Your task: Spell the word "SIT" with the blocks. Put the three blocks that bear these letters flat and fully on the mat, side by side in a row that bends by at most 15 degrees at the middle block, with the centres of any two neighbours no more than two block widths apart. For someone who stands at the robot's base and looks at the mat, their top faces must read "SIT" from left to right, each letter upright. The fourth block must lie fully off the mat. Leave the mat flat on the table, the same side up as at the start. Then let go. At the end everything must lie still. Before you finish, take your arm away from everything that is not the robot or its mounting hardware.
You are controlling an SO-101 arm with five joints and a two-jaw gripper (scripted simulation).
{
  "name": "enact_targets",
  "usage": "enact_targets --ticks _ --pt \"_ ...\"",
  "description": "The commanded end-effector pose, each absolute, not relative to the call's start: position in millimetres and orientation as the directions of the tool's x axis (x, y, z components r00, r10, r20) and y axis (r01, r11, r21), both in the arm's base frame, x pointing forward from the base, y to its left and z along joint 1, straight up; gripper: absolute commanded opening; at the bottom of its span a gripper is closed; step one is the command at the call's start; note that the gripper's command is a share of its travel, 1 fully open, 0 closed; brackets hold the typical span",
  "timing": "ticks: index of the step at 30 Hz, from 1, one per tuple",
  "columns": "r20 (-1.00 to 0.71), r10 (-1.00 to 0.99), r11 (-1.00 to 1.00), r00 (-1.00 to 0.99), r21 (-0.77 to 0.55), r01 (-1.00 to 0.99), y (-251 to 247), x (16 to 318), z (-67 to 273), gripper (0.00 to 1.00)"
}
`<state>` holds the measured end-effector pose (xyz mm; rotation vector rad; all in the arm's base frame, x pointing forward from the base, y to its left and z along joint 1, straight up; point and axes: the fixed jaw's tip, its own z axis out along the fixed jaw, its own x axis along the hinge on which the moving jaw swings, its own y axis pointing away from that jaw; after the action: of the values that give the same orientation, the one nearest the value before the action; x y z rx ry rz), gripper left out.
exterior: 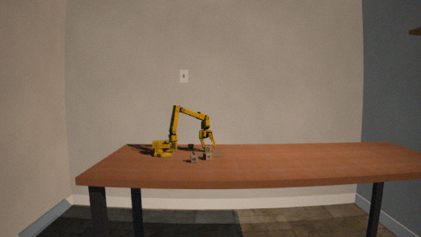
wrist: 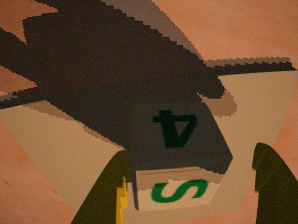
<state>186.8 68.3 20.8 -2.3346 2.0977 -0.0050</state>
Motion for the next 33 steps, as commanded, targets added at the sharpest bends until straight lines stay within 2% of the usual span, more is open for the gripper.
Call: enact_targets --ticks 1,15,33 --pt "-0.017 -0.995 -0.101 0.102 -0.071 -0.992 71 195 31 0.35" --pt "-0.017 -0.995 -0.101 0.102 -0.071 -0.992 72 196 36 0.36" --pt "-0.017 -0.995 -0.101 0.102 -0.071 -0.992 71 193 86 0.36"
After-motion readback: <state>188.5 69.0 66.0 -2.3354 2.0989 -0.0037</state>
